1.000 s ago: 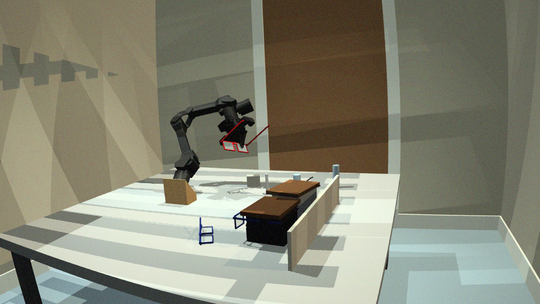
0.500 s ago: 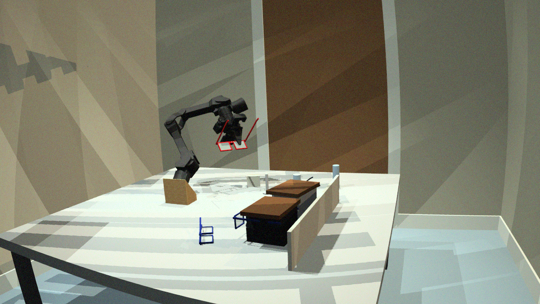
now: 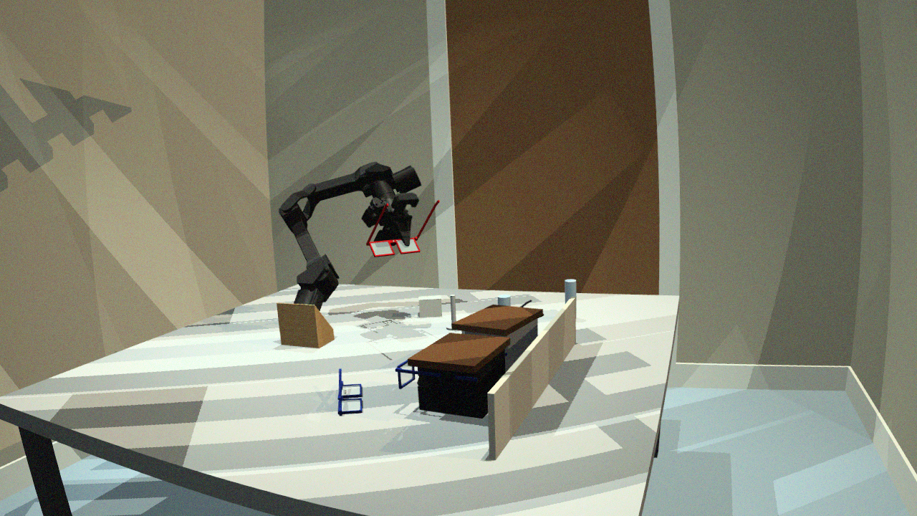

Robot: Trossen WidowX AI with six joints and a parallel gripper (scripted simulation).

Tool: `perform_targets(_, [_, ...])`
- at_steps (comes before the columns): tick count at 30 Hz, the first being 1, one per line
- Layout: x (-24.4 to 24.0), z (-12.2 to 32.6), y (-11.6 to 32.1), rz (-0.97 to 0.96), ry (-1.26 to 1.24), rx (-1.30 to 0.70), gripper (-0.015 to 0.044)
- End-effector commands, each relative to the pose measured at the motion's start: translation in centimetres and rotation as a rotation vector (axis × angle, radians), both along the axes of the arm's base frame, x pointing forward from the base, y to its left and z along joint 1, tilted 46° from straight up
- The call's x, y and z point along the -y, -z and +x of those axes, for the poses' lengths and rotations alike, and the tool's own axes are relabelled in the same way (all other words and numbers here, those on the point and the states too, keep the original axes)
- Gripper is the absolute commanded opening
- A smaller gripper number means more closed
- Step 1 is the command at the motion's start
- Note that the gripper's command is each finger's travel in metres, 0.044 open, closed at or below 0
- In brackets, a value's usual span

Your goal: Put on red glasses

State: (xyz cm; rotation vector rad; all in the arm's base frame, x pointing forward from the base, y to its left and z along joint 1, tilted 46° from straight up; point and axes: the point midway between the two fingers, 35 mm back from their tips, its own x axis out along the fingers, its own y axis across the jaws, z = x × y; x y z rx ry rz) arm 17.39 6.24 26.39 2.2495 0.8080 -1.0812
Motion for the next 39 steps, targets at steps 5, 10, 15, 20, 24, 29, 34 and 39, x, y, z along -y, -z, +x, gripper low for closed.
perform_targets(5, [0.0,0.1,0.0,-0.001,-0.003,-0.001,0.0000])
perform_targets(10, [0.0,0.1,0.0,-0.001,-0.003,-0.001,0.0000])
perform_targets(15, [0.0,0.5,0.5,-0.014,-0.027,-0.020,0.0000])
perform_targets(20, [0.0,1.8,1.7,-0.043,-0.099,-0.075,0.0000])
perform_targets(24, [0.2,2.8,2.9,-0.058,-0.161,-0.119,0.0000])
perform_targets(29, [0.4,3.9,4.3,-0.064,-0.237,-0.169,0.0000])
perform_targets(34, [0.8,5.0,5.8,-0.056,-0.313,-0.215,0.0000])
perform_targets(39, [1.2,6.0,7.3,-0.037,-0.387,-0.253,0.0000])
